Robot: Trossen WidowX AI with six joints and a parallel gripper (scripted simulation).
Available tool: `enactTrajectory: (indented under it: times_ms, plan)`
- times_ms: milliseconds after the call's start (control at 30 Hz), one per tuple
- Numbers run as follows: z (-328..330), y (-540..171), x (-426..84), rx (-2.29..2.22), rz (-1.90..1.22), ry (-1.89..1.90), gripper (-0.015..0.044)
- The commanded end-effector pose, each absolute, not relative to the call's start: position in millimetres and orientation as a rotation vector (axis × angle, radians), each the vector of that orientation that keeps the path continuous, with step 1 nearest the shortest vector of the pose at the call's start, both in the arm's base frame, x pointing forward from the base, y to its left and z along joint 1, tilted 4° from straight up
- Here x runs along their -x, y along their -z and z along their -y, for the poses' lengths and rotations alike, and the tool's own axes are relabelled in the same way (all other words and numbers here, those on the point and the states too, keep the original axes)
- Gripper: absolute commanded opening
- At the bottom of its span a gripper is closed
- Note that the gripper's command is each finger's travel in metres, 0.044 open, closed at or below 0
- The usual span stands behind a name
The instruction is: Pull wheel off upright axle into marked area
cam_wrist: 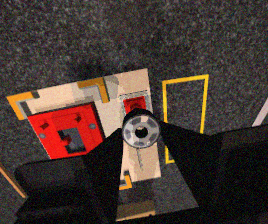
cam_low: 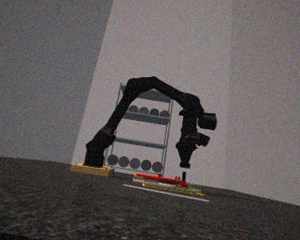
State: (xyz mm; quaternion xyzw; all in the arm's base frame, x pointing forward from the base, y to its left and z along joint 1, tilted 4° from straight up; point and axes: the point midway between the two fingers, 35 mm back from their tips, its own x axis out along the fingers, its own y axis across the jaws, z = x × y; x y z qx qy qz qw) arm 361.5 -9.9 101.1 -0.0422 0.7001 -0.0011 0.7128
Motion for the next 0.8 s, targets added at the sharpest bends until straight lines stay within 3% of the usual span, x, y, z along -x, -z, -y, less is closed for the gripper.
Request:
enactTrajectory:
  times_ms: [0,433,767]
  plan:
    - [9.7,-105.1,-361.5,0.093,-1.545,0.006,0.0000]
    - [9.9,-116.1,-359.5,0.093,-1.559,0.003,0.0000]
    - [57.1,-123.0,-341.2,0.096,-1.554,0.006,0.0000]
